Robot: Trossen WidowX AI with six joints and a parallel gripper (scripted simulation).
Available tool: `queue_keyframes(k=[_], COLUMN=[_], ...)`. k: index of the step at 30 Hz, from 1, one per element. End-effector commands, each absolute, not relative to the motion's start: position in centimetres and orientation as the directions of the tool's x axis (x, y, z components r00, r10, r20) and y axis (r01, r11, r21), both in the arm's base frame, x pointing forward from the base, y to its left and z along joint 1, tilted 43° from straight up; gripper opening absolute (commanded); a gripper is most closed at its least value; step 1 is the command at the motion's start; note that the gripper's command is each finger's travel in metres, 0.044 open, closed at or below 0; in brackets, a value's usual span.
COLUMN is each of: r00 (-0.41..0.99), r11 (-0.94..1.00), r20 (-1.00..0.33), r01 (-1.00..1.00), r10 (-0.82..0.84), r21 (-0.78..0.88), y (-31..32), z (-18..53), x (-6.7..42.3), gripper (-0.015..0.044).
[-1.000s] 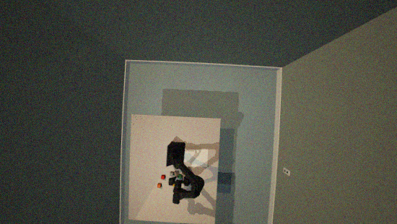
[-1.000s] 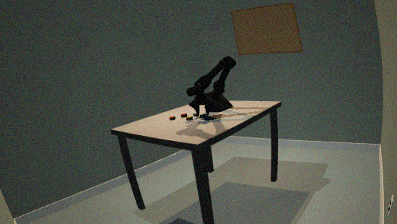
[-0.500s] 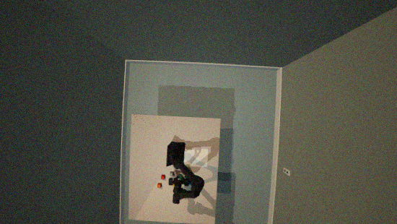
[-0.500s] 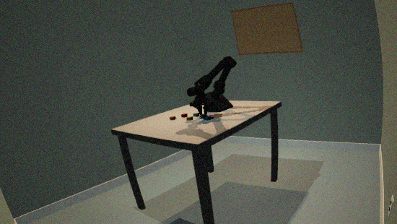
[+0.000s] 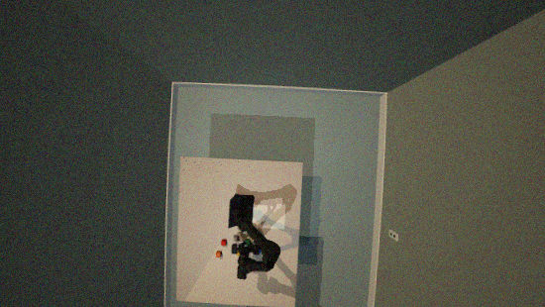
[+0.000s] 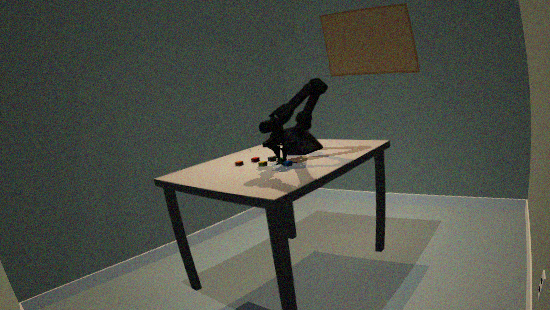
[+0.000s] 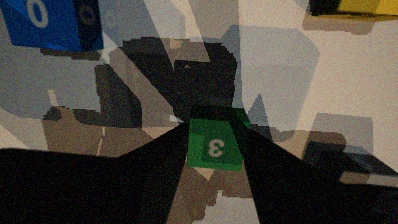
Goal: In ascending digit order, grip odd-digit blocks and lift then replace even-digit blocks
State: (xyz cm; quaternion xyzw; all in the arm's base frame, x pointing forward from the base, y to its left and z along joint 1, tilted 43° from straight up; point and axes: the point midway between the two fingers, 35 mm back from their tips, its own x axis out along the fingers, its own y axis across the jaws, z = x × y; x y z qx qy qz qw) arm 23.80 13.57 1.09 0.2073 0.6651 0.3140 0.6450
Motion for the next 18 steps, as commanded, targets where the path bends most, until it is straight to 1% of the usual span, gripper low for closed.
queue_keyframes(k=[1,15,18], r00=[-0.081,-0.081,-0.081], r11=[0.716,0.716,0.716], r20=[-0.726,-0.726,-0.726], r01=[-0.126,-0.126,-0.126], r10=[0.683,0.683,0.683], r21=[0.687,0.687,0.687], y=[13.59,13.59,13.59], z=[1.10,1.10,1.10], x=[23.82,23.82,23.82], gripper=[0.0120,0.0120,0.0199])
